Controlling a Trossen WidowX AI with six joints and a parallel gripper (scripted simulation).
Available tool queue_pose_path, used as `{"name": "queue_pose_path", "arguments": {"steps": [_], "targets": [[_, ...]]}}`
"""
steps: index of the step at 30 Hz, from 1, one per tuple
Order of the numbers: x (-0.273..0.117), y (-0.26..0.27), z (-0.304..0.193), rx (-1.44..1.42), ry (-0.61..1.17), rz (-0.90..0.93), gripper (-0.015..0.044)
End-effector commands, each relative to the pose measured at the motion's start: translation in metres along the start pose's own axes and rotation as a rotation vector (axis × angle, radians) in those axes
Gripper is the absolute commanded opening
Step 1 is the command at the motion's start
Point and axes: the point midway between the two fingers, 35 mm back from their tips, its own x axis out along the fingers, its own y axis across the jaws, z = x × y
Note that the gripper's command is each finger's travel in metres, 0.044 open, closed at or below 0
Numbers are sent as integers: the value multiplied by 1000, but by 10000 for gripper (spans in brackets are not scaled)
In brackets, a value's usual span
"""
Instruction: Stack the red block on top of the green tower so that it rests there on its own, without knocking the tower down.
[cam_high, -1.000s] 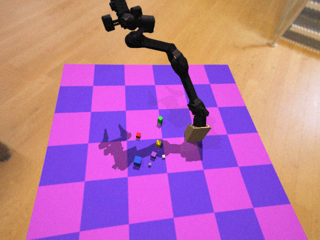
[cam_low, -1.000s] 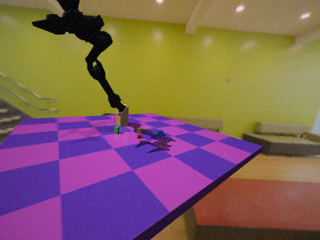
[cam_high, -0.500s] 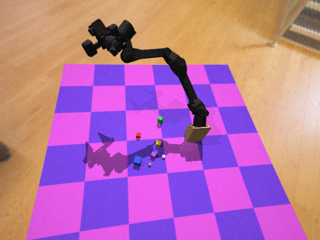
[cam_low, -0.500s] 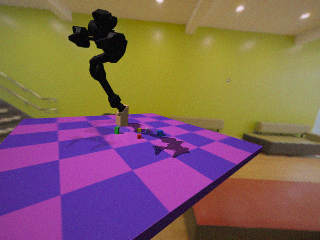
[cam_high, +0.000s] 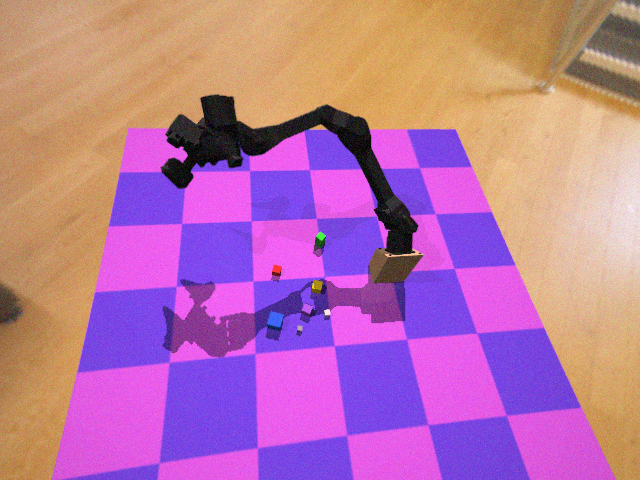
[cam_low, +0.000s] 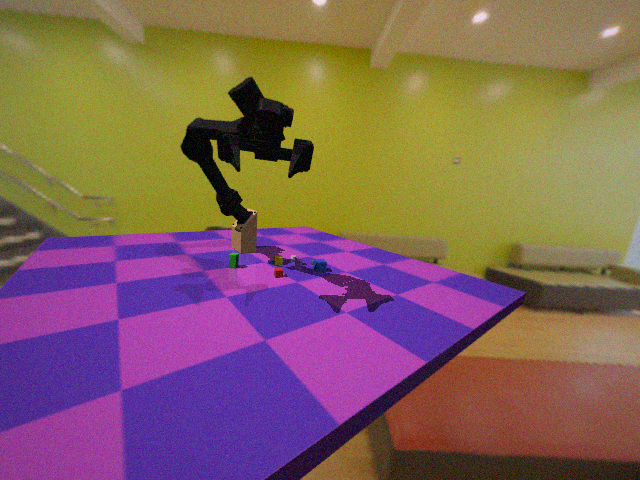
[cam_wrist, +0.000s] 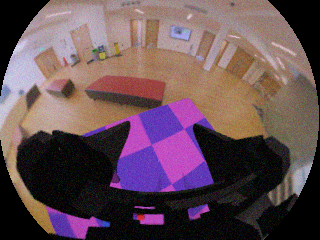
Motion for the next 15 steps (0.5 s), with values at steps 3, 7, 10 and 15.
{"name": "queue_pose_path", "arguments": {"steps": [3, 7, 10, 15], "targets": [[-4, 55, -86, -31, 200, 147, 440], [-12, 73, -133, -43, 326, 195, 440], [-22, 81, -170, -52, 429, 217, 440], [-43, 84, -232, -73, 619, 220, 440]]}}
